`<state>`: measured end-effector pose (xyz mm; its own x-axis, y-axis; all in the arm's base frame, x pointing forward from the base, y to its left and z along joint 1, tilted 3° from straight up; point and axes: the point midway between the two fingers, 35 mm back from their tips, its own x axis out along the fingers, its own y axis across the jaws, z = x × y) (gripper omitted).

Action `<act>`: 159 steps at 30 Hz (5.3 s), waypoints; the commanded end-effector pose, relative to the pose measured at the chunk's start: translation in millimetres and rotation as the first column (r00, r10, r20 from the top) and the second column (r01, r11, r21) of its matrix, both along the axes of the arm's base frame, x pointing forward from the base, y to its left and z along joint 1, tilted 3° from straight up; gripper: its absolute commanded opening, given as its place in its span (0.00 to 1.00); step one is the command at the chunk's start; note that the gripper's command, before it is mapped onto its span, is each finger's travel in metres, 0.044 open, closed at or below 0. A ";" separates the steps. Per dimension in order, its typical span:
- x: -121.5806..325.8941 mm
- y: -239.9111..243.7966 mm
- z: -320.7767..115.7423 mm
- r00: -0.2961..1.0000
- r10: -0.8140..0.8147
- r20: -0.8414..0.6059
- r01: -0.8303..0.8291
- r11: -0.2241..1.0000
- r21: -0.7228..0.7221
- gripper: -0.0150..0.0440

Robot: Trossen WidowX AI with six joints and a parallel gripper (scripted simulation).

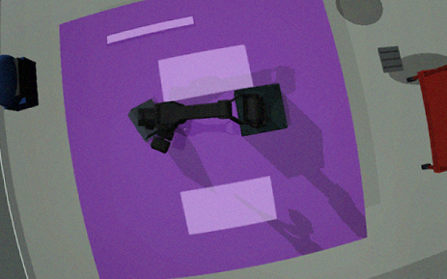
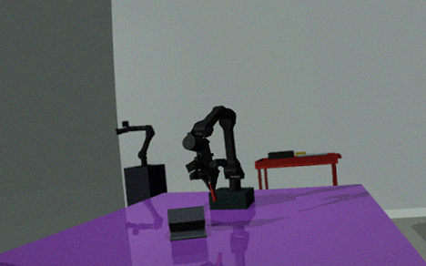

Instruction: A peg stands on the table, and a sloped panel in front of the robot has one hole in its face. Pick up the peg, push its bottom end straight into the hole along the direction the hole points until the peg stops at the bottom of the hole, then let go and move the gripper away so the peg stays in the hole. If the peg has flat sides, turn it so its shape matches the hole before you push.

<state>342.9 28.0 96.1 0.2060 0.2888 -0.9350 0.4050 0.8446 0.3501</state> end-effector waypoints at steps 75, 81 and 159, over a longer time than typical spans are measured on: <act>9.3 -105.9 20.0 0.871 -0.489 0.055 0.463 0.852 0.245 0.25; 16.0 -105.8 11.1 0.863 -0.501 0.056 0.474 0.844 0.252 0.25; 49.5 -94.7 -44.3 0.839 -0.540 0.060 0.504 0.815 0.286 0.25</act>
